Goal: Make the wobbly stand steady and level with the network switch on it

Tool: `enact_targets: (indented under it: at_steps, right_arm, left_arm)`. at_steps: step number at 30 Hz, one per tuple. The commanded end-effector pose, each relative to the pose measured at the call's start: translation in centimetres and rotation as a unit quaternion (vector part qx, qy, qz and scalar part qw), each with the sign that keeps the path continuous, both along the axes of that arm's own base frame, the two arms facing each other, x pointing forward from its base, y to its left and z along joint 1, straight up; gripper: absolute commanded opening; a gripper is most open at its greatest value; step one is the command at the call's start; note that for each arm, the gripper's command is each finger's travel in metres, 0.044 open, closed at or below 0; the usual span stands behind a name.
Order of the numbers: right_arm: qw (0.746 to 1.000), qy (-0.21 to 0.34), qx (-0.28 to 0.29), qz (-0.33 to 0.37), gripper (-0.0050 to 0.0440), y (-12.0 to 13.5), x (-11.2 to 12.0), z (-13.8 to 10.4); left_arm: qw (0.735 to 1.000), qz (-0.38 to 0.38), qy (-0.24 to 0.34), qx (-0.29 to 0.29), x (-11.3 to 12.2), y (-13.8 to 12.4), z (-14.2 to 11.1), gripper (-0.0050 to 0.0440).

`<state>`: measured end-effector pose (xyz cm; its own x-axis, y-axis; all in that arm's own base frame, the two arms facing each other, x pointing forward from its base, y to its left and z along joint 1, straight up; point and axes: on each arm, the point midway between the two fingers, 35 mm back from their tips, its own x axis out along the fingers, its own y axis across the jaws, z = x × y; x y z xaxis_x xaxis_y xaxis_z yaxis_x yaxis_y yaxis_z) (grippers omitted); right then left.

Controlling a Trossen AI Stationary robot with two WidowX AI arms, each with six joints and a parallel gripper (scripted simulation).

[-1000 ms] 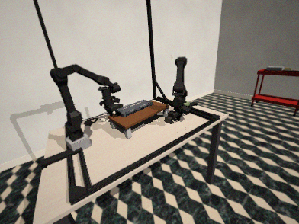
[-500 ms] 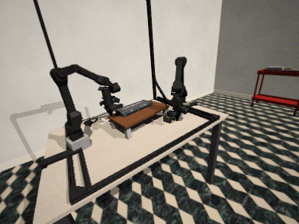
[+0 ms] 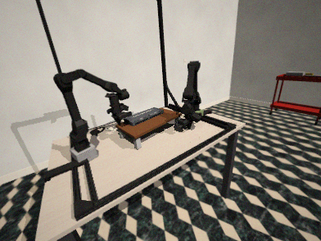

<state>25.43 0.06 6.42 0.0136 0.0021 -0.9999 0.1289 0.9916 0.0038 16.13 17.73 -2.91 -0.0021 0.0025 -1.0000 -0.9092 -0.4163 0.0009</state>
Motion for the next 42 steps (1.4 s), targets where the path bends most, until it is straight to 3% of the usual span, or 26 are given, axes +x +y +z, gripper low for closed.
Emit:
enact_targets:
  at_steps: [1, 42]
  right_arm:
    - [1.000, 0.007, -0.001, -0.002, 0.0000, 0.0, -0.2, -0.8]
    - [1.000, 0.007, -0.001, -0.002, 0.0000, 0.0, -0.2, -0.8]
  left_arm:
    - [1.000, 0.002, -0.001, -0.001, 0.0, -0.1, 0.0, 0.0000]
    - [1.000, 0.002, -0.001, -0.001, 1.2, -2.8, 0.0, 0.0000]
